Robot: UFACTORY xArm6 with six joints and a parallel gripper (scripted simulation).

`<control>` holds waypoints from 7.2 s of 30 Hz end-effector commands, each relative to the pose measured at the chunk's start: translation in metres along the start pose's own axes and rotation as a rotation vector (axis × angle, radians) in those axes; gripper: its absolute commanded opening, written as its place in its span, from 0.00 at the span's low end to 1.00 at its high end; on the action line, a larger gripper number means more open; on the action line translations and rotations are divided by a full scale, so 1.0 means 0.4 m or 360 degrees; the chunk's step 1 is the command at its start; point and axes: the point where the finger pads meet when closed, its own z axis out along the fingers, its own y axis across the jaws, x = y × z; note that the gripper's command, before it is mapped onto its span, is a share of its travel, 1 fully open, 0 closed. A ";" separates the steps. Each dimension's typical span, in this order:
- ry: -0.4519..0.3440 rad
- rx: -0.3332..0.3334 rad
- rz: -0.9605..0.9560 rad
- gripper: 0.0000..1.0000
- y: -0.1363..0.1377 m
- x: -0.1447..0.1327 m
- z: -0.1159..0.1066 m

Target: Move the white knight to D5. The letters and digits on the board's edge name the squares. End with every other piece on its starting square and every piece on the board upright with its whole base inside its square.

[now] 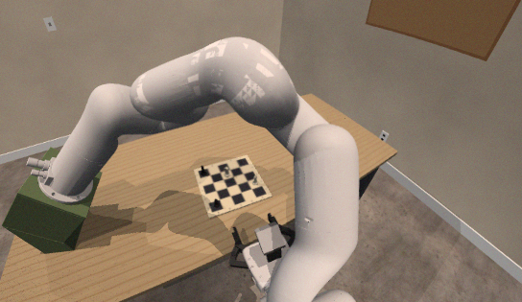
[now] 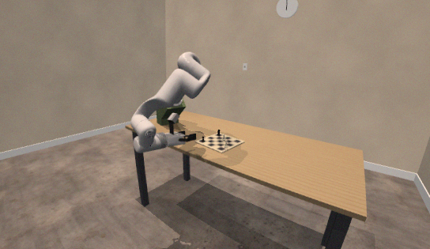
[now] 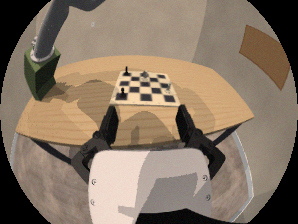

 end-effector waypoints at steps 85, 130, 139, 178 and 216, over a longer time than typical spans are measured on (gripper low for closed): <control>0.0248 0.0114 0.0184 1.00 -0.035 0.170 -0.069; -0.0363 0.2330 -0.0387 1.00 -0.150 0.147 0.256; -0.0568 0.2640 -0.0867 1.00 -0.109 0.132 0.297; -0.0977 0.2643 -0.2738 1.00 0.035 0.214 0.653; -0.1835 0.1639 -0.1557 1.00 0.028 0.128 0.661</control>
